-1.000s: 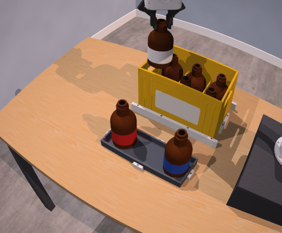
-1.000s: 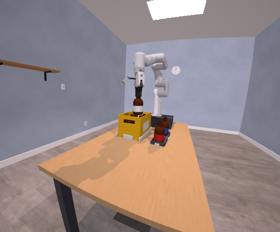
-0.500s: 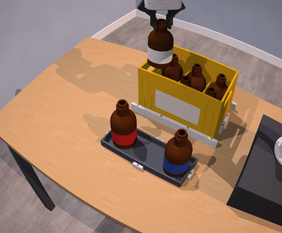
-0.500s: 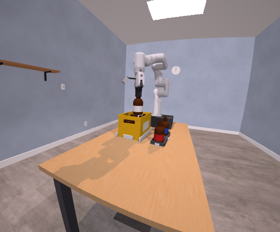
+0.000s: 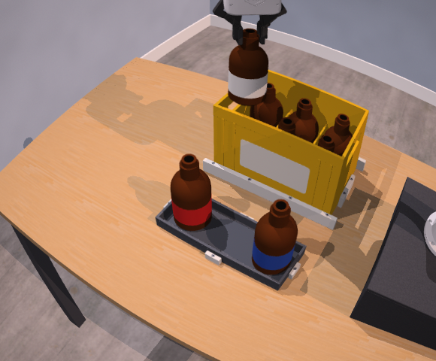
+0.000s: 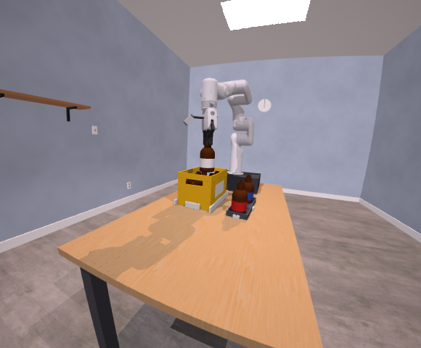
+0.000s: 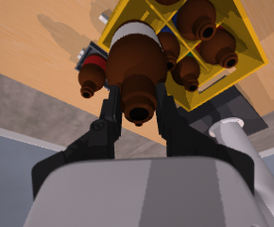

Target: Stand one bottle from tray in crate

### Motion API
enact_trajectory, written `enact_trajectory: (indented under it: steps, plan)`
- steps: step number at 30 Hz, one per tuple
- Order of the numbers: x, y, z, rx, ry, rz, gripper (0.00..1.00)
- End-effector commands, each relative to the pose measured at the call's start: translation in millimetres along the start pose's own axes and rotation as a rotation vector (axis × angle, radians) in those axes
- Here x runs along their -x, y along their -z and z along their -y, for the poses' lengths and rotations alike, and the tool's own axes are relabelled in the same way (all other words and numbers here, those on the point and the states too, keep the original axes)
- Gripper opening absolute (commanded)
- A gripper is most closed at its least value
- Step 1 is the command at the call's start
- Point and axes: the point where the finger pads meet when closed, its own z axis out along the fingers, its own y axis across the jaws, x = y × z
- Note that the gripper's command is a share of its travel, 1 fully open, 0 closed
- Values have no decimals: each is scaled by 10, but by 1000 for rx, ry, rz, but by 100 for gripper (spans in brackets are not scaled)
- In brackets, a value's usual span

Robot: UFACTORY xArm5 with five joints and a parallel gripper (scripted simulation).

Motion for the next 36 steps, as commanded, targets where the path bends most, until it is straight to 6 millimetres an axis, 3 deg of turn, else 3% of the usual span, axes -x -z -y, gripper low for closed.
enact_trajectory:
  steps: [1, 36]
  plan:
    - [-11, 21, 5, -3, 0, -3, 0]
    - [-12, -13, 6, -3, 0, -3, 0]
